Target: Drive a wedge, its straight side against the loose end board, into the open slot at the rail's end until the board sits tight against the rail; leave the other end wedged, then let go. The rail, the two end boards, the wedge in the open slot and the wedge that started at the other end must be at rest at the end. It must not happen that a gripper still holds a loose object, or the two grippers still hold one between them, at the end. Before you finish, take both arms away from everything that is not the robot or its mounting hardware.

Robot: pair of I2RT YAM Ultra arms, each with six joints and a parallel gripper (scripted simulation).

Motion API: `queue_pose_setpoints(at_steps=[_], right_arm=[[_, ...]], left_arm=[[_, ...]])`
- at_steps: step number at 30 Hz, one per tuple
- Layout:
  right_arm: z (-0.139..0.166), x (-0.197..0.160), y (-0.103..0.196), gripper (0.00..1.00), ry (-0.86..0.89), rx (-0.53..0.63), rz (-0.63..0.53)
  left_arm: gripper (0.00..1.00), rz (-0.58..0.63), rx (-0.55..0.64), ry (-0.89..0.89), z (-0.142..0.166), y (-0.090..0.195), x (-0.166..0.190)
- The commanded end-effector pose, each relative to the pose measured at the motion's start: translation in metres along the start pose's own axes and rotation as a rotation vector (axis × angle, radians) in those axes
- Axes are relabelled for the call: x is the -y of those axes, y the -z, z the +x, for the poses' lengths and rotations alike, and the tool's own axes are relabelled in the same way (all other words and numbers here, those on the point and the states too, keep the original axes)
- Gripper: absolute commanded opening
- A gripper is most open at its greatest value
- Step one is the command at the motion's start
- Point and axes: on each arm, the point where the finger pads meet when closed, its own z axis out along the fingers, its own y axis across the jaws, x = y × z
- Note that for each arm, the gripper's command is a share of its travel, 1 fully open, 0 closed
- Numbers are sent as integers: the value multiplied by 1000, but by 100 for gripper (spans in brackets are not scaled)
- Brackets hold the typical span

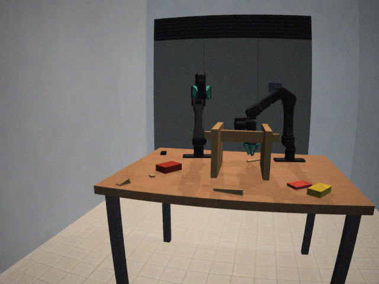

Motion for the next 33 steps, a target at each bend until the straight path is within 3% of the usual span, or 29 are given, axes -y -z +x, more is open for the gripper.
queue_pose_setpoints(at_steps=[1, 9, 12, 14, 19, 23, 31, 32, 33], right_arm=[[-23, 0, 4, 45, 4, 52, 4], [-23, 0, 4, 45, 4, 52, 4], [-23, 0, 4, 45, 4, 52, 4], [-23, 0, 4, 45, 4, 52, 4], [-23, 0, 4, 45, 4, 52, 4], [-23, 0, 4, 45, 4, 52, 4], [-23, 0, 4, 45, 4, 52, 4], [-23, 0, 4, 45, 4, 52, 4], [-23, 0, 4, 45, 4, 52, 4]], left_arm=[[37, 9, 52, -3, -11, 0, 3], [37, 3, 34, 0, -8, -19, 2], [37, 7, 47, -1, -10, -11, 3], [37, -2, 18, 1, -5, -28, 1], [37, 12, 61, 3, -13, -25, 4], [37, 2, 29, 3, -7, -40, 2], [37, 24, 101, 3, -25, -19, 7], [2, 25, 101, 3, -25, -19, 7], [2, 25, 101, 2, -25, -19, 7]])
